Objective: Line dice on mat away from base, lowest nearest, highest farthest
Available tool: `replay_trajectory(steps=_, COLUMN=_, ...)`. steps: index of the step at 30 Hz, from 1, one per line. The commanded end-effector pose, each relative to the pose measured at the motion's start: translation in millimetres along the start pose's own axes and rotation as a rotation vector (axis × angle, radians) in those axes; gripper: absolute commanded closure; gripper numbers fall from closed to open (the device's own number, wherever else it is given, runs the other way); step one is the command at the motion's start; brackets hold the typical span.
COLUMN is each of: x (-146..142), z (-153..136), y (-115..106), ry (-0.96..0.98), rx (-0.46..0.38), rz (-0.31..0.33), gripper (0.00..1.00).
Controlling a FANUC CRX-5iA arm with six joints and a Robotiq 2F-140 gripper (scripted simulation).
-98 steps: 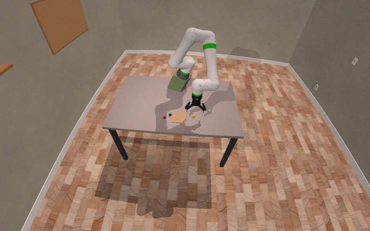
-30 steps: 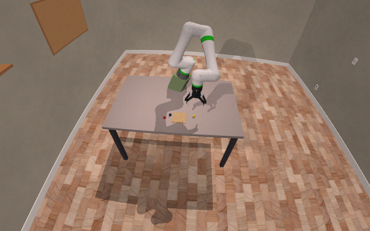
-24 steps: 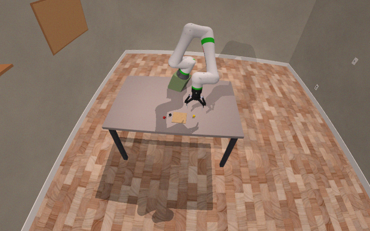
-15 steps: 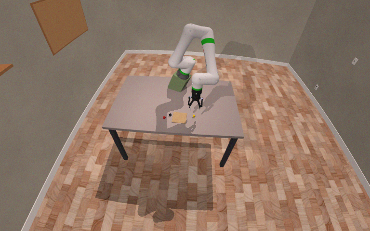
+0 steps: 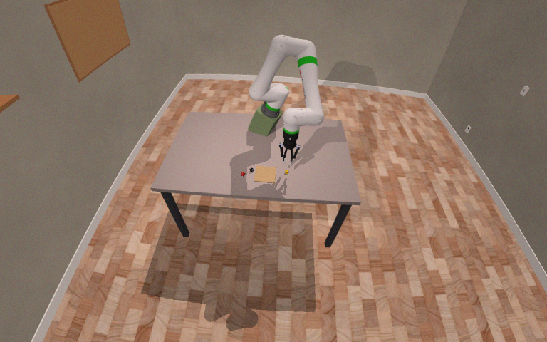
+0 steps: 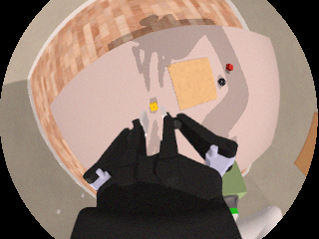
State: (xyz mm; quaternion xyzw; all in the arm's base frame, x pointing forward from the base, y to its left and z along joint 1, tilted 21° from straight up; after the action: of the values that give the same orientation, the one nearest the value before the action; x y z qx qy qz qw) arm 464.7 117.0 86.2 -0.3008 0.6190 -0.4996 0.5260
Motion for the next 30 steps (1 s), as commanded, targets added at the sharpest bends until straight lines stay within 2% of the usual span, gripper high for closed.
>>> replay_trajectory(steps=1, x=0.0, z=0.2, y=-0.2, ry=0.000, rx=0.000, rz=0.000, gripper=0.79)
replay_trajectory(steps=19, x=0.0, z=0.2, y=0.6, ry=0.000, rx=0.000, rz=0.000, gripper=0.79)
replay_trajectory(steps=30, x=-0.2, z=0.4, y=8.9, ry=0.000, rx=0.000, rz=0.001, gripper=0.79)
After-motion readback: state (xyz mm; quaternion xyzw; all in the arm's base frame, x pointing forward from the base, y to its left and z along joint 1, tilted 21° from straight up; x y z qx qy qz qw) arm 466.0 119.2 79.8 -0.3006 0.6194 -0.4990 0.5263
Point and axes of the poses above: the point where the finger pads meet when closed, its own y axis out along the fingers, its own x axis across the jaws, z = x × y, the point moved 5 cm from there along -y, back along the fingers, and after that the axes turned 9 degrees about y, right-handed, at the moved point
